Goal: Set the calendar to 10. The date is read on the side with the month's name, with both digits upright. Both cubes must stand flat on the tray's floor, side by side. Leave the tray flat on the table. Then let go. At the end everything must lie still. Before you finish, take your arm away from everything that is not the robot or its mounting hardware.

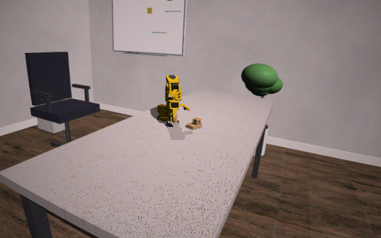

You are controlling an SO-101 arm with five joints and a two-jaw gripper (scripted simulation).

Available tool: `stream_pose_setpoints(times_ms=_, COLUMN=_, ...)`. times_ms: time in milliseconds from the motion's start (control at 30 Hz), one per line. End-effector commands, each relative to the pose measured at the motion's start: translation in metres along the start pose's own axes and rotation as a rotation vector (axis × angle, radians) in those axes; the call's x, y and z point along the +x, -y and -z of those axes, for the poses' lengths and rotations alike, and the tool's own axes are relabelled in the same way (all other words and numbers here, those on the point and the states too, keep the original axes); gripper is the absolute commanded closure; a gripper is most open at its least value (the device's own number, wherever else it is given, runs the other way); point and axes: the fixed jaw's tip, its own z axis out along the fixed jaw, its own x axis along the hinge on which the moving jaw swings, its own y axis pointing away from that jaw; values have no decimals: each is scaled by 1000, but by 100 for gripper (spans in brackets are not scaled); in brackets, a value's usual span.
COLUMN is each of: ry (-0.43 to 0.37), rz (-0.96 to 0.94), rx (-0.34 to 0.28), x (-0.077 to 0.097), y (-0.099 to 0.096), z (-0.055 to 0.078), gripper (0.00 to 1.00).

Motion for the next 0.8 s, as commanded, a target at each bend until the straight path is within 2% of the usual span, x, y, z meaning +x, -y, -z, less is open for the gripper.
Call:
stream_pose_setpoints(times_ms=0, ry=1, rz=5, rx=36, x=1, y=4, z=2, gripper=100)
stream_pose_setpoints(times_ms=767, ry=1, rz=5, rx=36, x=1, y=4, z=-8, gripper=100)
